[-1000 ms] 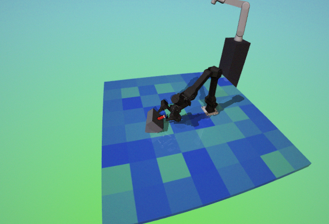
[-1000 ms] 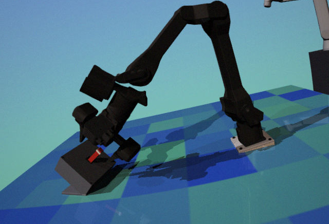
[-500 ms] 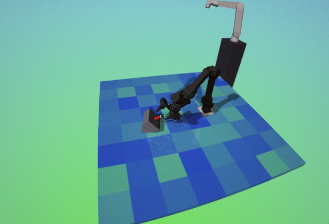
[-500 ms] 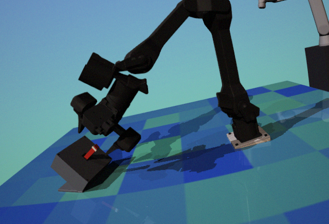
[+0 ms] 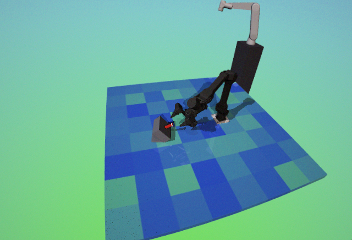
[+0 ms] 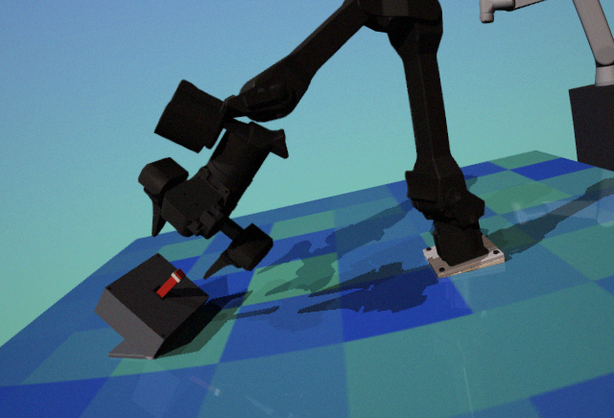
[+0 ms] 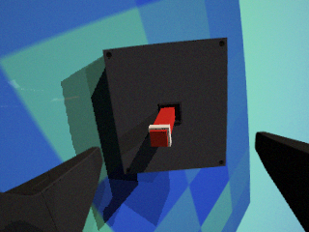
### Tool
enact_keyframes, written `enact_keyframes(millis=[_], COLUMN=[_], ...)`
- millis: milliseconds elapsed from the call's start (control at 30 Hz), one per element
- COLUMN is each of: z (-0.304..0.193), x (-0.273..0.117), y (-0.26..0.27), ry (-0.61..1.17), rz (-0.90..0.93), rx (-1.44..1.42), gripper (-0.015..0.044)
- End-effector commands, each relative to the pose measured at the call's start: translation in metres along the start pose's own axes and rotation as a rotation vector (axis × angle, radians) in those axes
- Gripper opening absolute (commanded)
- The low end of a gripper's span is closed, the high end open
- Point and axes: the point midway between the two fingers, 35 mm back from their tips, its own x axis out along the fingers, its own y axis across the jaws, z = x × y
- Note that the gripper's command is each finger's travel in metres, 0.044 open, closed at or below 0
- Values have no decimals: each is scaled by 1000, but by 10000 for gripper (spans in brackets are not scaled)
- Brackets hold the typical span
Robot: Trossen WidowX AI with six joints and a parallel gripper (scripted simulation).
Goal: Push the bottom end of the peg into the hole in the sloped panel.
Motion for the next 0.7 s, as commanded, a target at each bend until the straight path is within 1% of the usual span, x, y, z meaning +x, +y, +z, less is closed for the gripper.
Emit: enact_keyframes(millis=[0, 667], z=[0, 1], x=[-7, -37], y=[-1, 2], ry=[1, -1], rz=[-4, -3], rx=[4, 3], gripper=[440, 440])
